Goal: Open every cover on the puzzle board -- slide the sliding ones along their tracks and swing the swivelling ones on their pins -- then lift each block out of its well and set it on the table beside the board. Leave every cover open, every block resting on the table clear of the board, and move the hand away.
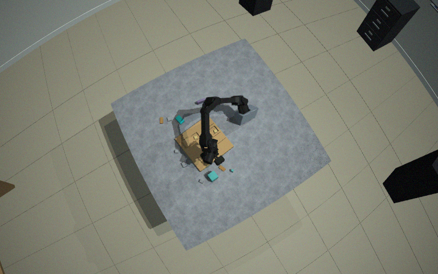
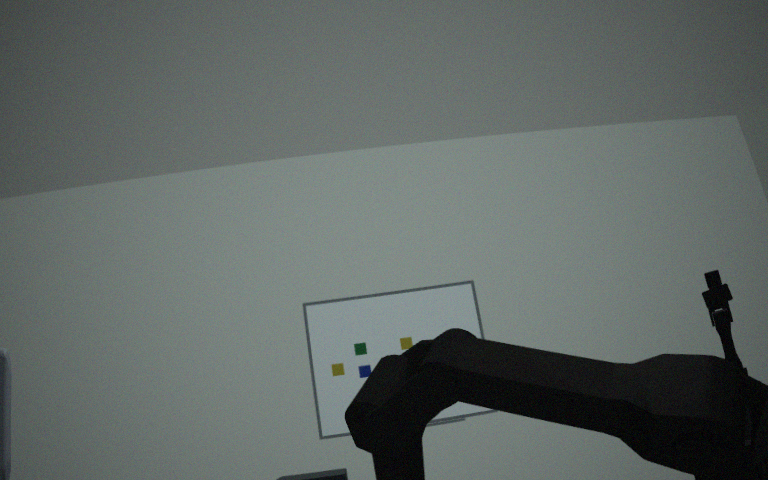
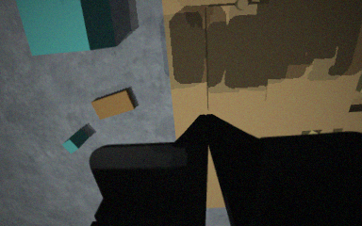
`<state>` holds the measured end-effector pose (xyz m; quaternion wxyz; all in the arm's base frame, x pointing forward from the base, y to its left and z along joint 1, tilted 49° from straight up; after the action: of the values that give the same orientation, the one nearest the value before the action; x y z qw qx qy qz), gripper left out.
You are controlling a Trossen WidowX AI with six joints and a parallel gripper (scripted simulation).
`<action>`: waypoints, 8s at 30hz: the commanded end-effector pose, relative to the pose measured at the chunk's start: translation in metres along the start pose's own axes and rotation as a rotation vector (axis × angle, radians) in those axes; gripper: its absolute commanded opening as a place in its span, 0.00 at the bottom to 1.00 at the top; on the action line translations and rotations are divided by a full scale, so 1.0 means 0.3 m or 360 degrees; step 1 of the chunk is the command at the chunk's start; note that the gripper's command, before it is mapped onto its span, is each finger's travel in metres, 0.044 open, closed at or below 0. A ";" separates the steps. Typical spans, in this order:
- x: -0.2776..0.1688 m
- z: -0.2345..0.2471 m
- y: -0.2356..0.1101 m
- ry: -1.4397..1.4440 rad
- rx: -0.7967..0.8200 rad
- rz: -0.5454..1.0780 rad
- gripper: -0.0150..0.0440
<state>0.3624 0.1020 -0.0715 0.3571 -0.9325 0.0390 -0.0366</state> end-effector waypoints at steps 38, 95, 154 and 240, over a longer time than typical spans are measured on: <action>0.002 0.001 0.105 0.0004 0.0000 0.0003 0.25; -0.009 -0.096 0.199 0.0003 -0.0008 0.0005 0.25; 0.080 -0.279 0.200 0.0003 -0.0014 0.0005 0.25; 0.004 -0.415 0.000 0.0186 -0.0015 0.0005 0.25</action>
<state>0.3701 0.0206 0.0165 0.3497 -0.9323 0.0520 -0.0765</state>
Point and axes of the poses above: the point midway between the two fingers, 35 mm back from their tips, its own y axis out along the fingers, its own z axis across the jaws, x = y × z, the point moved 6 cm from there along -y, back along the fingers, and after that the axes turned 9 degrees about y, right-handed, at the moved point
